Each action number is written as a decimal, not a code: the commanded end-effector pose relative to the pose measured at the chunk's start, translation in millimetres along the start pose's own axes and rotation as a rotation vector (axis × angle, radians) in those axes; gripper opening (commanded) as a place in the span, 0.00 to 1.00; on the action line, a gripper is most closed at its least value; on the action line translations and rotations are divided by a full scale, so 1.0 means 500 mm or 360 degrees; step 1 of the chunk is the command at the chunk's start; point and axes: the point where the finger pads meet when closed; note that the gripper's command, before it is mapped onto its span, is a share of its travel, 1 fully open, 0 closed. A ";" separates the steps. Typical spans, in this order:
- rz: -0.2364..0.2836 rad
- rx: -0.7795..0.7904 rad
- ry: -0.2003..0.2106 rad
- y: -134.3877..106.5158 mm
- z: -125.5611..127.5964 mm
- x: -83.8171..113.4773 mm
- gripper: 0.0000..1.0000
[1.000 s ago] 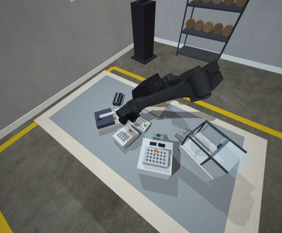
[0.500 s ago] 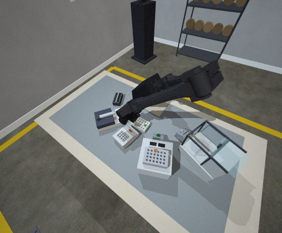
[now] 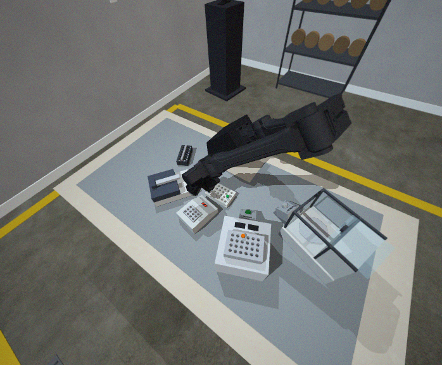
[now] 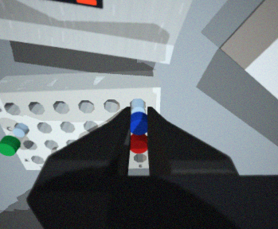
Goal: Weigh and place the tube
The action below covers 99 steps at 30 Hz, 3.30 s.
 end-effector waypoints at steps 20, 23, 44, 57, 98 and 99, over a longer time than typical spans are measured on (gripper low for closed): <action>-0.0043 0.0020 0.0006 0.023 0.006 0.039 0.09; -0.0047 0.0024 0.0005 0.027 0.007 0.043 0.09; -0.0047 0.0024 0.0005 0.027 0.009 0.062 0.09; -0.0049 0.0026 0.0004 0.031 0.010 0.068 0.09; -0.0054 0.0031 -0.0002 0.034 -0.012 0.100 0.09; -0.0054 0.0031 -0.0002 0.034 -0.012 0.100 0.09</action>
Point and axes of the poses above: the point where the finger pads meet when closed, its own x axis back along the fingers, its own z axis across the jaws, y = z × x, and after that the axes turned 10 degrees about -x, right-handed
